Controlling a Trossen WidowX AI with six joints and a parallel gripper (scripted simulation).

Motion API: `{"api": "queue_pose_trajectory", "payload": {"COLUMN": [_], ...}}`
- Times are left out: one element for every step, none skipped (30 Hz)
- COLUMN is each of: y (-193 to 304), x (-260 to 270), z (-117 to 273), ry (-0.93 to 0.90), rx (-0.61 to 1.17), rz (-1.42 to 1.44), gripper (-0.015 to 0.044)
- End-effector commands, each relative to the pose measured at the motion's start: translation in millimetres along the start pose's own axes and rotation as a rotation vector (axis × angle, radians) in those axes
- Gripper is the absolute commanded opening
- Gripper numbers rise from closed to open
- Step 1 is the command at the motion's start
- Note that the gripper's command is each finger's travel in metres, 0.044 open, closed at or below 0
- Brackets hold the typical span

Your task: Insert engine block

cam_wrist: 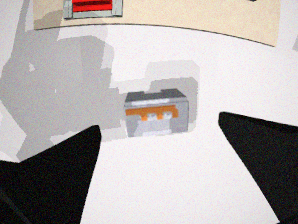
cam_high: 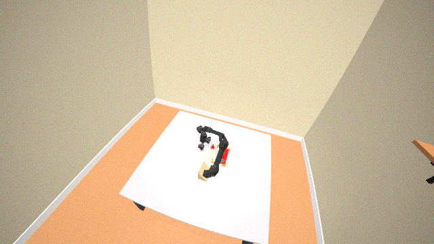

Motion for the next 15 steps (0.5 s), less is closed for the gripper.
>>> {"api": "queue_pose_trajectory", "payload": {"y": [-0.9,-0.9,-0.9,0.3,0.3,0.3,0.3,0.3,0.3,0.3,0.3,0.3,0.3,0.3,0.3], "x": [0.9,0.9,0.9,0.0,0.0,0.0,0.0,0.0,0.0,0.0,0.0,0.0,0.0,0.0,0.0], "z": [10.0,10.0,10.0,6.2,6.2,6.2,6.2,6.2,6.2,6.2,6.2,6.2,6.2,6.2,6.2], "ry": [0.0,0.0,0.0,-0.003,-0.003,-0.003,-0.003,-0.003,-0.003,-0.003,-0.003,-0.003,-0.003,-0.003,-0.003], "rx": [0.005,0.005,0.005,0.002,0.002,0.002,0.002,0.002,0.002,0.002,0.002,0.002,0.002,0.002,0.002], "rz": [-0.01,-0.01,-0.01,0.0,0.0,0.0,0.0,0.0,0.0,0.0,0.0,0.0,0.0,0.0,0.0], "gripper": [0.044,0.044,0.044,0.044,0.044,0.044,0.044,0.044,0.044,0.044,0.044,0.044,0.044,0.044,0.044]}}
Point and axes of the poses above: the point midway between the two fingers, 35 mm back from their tips, its own z axis back along the fingers, its own x axis across the jaws, y = z × x, the point moved 5 cm from there along z, back along the fingers, and after that the axes turned 14 degrees about -z, right-handed, at the moved point
